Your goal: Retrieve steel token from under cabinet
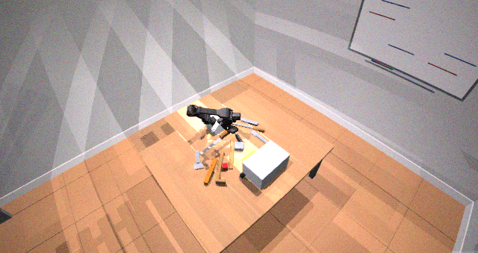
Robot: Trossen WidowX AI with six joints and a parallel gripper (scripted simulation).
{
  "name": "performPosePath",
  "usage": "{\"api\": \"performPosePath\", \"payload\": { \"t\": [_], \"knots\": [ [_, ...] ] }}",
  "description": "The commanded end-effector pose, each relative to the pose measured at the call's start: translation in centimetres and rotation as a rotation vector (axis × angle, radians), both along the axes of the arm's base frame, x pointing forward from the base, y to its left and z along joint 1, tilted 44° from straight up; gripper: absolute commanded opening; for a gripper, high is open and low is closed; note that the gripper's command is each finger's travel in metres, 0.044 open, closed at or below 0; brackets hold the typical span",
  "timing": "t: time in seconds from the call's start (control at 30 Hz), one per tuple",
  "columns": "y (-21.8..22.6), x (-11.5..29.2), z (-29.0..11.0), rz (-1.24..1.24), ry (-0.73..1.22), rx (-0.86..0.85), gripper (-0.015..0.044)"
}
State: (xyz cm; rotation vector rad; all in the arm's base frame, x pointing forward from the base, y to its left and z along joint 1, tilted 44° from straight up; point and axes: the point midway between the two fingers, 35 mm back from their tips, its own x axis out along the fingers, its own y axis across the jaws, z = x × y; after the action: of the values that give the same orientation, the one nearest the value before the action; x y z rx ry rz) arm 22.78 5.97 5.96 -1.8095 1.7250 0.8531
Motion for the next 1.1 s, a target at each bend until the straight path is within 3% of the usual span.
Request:
{"api": "performPosePath", "payload": {
  "t": [0.0,1.07],
  "knots": [
    [-0.08,0.03,0.12,0.02,0.013,-0.004,0.0],
    [0.01,0.01,0.11,0.209,0.187,-0.009,0.0]
  ]
}}
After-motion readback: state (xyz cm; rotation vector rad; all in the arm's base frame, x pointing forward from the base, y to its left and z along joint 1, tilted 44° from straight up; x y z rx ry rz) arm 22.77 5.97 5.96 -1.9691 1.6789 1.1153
